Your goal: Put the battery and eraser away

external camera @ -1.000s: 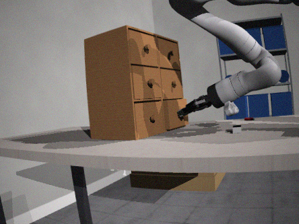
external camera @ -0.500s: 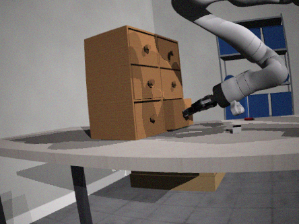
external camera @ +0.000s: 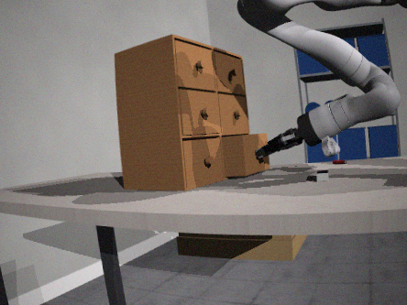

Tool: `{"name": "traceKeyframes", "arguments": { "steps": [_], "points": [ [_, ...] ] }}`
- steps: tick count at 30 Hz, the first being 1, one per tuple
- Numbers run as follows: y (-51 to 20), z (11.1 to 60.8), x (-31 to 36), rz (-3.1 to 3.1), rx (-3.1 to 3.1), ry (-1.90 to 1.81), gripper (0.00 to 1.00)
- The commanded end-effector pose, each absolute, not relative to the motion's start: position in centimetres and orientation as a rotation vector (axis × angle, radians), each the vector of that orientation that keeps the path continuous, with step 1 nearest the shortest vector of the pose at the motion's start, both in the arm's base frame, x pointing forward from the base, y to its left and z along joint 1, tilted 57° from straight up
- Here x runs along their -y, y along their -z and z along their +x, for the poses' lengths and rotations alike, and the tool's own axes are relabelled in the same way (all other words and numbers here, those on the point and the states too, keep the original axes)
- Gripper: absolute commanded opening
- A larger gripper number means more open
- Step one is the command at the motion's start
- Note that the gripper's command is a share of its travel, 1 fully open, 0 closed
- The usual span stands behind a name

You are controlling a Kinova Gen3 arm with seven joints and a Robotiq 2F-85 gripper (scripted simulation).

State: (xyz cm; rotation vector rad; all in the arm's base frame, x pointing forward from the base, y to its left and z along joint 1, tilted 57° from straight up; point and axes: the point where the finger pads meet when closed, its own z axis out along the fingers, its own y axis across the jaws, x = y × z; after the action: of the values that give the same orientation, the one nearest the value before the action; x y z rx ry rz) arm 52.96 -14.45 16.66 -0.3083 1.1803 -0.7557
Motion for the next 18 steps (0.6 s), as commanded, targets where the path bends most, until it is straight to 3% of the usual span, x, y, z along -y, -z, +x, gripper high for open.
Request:
{"name": "traceKeyframes", "arguments": {
  "steps": [1, 18],
  "points": [
    [-16.42, 52.84, 14.55, -0.311, -1.185, 0.758, 0.13],
    [-15.79, 51.99, 14.64, -0.311, -1.185, 0.758, 0.13]
  ]
}}
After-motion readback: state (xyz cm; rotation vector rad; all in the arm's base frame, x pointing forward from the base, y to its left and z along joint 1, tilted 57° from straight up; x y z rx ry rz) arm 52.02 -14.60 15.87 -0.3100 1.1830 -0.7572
